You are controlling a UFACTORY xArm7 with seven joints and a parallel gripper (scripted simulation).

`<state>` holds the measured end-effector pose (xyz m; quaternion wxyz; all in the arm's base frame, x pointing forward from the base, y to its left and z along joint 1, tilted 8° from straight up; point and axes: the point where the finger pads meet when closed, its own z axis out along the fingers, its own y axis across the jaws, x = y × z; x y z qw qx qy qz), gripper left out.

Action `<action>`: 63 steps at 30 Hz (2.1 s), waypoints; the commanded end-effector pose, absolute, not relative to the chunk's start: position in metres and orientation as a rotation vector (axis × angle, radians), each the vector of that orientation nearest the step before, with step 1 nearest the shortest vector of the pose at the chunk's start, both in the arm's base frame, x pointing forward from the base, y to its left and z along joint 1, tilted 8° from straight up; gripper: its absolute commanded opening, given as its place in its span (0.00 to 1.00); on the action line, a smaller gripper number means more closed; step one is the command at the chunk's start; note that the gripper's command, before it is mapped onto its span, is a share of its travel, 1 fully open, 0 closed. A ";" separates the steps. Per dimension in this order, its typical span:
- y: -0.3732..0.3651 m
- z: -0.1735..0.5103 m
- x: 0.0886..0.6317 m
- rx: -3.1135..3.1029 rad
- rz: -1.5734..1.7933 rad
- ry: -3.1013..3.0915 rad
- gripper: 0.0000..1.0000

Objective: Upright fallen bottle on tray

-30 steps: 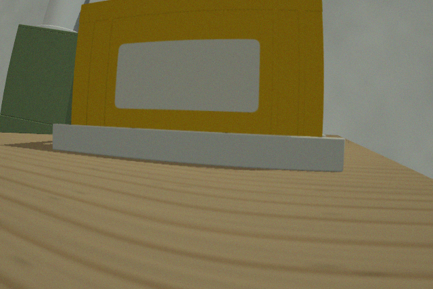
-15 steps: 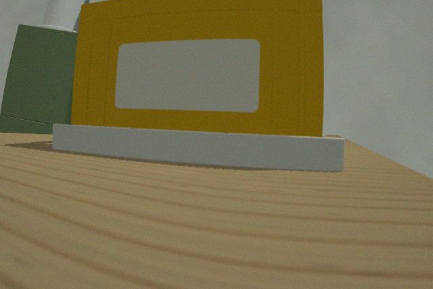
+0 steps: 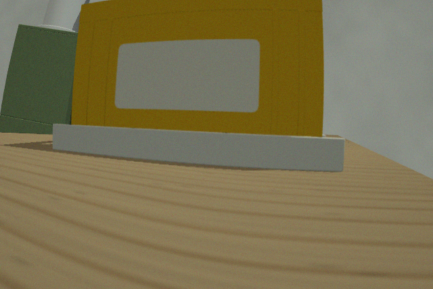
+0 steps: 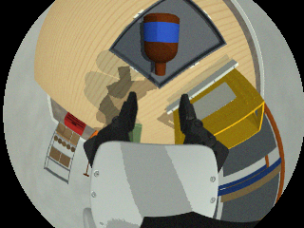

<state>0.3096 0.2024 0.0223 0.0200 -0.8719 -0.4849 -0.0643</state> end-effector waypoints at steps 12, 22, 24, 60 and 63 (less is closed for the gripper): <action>0.207 -0.018 0.316 -2.709 -0.206 -1.506 0.65; 0.210 -0.046 0.318 -2.709 -0.206 -1.506 0.65; 0.210 -0.052 0.319 -2.709 -0.206 -1.506 0.65; 0.213 -0.080 0.322 -2.709 -0.206 -1.506 0.65; 0.213 -0.080 0.322 -2.709 -0.206 -1.506 0.65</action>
